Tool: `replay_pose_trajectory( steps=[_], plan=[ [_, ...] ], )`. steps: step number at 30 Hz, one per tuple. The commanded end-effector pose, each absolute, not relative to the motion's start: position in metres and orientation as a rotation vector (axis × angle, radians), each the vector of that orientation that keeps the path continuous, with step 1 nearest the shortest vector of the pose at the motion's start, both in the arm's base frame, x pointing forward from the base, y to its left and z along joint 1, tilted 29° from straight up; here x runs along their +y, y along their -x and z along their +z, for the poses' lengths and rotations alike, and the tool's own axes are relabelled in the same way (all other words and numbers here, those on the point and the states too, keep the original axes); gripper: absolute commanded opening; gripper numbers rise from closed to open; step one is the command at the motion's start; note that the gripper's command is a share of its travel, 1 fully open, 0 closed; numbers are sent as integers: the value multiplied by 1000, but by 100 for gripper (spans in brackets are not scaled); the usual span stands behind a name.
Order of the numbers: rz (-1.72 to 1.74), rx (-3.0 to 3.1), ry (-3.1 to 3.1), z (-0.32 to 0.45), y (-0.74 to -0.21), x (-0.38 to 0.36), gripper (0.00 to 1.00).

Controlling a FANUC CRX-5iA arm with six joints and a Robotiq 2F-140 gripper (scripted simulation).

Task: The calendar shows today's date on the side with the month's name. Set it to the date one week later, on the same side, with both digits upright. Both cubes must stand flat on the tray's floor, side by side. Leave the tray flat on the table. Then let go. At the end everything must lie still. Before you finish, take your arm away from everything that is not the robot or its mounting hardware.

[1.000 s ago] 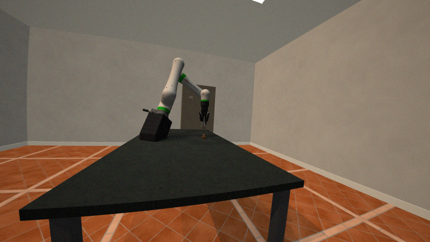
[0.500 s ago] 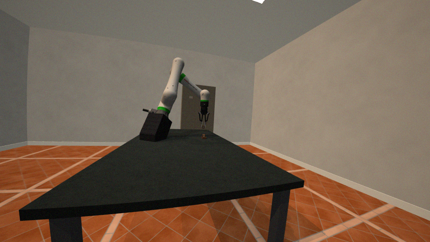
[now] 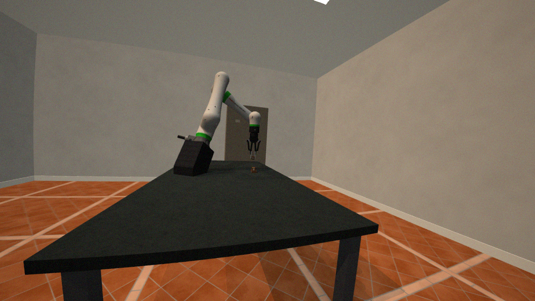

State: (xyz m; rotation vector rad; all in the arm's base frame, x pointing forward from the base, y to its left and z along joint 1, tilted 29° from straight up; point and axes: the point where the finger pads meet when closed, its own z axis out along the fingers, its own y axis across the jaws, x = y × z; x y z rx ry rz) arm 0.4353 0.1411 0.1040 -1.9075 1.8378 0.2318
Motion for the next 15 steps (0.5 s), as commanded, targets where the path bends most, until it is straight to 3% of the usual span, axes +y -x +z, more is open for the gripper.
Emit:
replay_pose_trajectory(
  steps=[1, 15],
  plan=[
    [231, 1838, 1907, 104, -435, 141, 16],
    [232, 1837, 1907, 84, -440, 151, 16]
  ],
)
